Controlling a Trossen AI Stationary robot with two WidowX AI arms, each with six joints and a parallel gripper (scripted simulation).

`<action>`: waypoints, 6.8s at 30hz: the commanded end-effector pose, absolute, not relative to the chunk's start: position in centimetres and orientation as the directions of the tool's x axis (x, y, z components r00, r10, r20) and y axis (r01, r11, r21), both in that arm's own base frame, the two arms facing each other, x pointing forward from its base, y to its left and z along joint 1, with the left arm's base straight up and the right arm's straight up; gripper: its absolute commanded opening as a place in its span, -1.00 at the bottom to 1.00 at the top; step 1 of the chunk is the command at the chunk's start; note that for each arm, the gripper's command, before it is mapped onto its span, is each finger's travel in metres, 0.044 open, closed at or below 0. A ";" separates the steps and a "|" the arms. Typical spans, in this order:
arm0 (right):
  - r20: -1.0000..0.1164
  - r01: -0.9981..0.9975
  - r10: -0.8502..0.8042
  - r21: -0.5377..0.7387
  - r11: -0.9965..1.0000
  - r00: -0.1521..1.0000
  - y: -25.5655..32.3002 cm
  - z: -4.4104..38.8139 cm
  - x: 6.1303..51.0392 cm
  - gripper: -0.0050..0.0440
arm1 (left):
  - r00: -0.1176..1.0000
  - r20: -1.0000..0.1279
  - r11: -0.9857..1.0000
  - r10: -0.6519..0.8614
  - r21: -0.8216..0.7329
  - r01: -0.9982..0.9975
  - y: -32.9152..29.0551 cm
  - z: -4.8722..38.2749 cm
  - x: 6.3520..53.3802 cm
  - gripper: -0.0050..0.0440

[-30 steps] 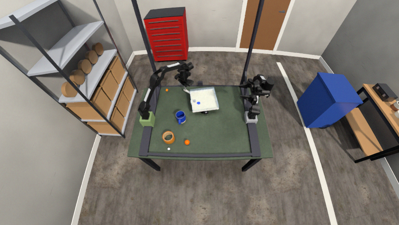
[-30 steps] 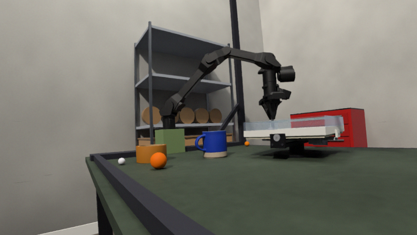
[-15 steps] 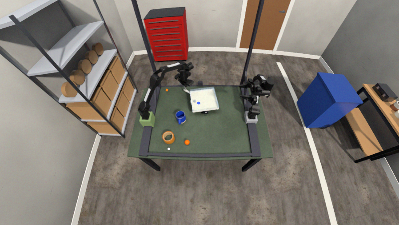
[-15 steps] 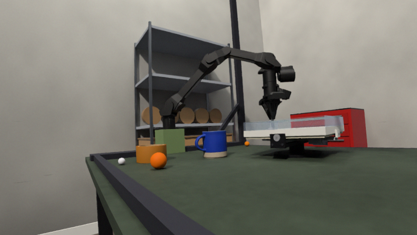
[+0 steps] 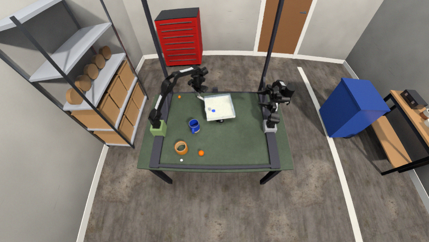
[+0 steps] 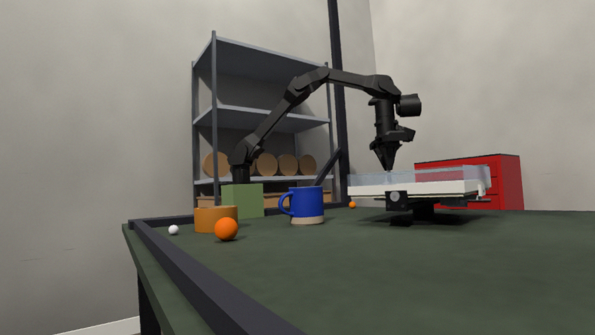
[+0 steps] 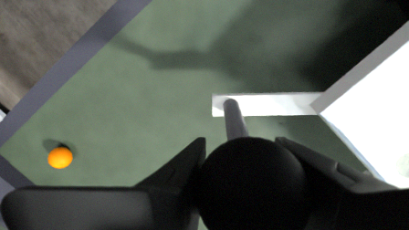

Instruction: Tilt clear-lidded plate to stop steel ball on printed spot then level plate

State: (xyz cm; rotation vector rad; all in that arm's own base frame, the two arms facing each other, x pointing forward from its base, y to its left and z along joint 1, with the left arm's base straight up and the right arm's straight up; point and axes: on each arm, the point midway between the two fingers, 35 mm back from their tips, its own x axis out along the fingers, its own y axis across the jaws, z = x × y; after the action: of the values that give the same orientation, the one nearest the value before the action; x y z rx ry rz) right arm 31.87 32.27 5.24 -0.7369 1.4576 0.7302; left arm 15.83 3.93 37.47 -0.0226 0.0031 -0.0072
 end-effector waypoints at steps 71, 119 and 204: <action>-0.999 -0.810 0.025 -0.003 0.587 0.022 32.9 6.5 32.1 -1.00 | 1.000 0.000 1.000 -0.007 0.000 0.007 3.9 38.1 15.8 0.84; -0.999 -0.807 0.038 -0.004 0.591 0.033 32.7 7.3 31.9 -1.00 | 1.000 0.000 1.000 -0.007 0.000 0.007 3.9 38.1 15.8 0.84; -0.998 -0.808 0.049 -0.007 0.589 0.045 32.8 8.0 32.4 -1.00 | 1.000 0.000 1.000 -0.007 0.000 0.007 3.9 38.1 15.8 0.84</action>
State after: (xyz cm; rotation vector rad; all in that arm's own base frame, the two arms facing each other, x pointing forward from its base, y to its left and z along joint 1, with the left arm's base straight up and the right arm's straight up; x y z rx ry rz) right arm 31.84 32.28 5.16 -0.7364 1.4528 0.7300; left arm 15.83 3.93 37.47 -0.0226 0.0031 -0.0072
